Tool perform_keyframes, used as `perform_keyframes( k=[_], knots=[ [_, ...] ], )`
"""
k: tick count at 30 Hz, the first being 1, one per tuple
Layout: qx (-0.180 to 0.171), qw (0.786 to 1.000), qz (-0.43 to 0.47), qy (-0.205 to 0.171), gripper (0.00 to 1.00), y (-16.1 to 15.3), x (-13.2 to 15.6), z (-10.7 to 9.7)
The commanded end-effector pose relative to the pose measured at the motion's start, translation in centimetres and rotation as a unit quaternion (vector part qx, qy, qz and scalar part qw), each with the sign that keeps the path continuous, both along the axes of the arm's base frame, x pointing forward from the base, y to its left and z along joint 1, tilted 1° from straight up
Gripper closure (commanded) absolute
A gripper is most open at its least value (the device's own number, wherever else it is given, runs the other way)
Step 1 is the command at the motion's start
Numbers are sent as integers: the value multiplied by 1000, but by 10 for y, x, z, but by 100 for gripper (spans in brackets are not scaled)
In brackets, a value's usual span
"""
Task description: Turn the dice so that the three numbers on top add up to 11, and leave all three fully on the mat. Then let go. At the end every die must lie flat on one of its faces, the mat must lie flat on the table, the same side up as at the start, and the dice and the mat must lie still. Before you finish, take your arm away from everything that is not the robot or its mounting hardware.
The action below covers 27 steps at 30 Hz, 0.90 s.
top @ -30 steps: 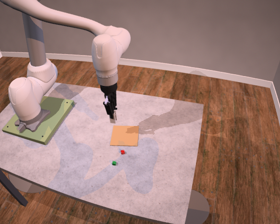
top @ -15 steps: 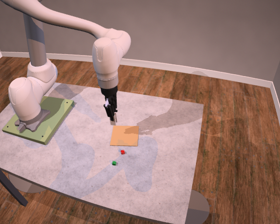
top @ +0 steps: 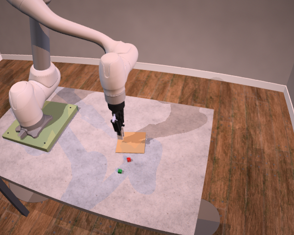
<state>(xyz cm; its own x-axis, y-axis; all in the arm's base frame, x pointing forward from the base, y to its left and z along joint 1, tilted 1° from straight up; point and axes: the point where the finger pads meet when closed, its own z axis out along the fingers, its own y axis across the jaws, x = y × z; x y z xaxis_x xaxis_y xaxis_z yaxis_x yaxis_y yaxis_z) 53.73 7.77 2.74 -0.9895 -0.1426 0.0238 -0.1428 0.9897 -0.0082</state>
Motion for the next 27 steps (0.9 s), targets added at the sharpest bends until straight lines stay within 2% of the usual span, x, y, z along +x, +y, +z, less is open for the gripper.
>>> perform_keyframes(
  k=[1, 7, 27],
  knots=[
    [0, 1000, 3, 0, 93, 2, -1, -13],
    [0, 1000, 3, 0, 93, 2, -1, -21],
    [0, 1000, 3, 0, 93, 2, -1, -22]
  ],
)
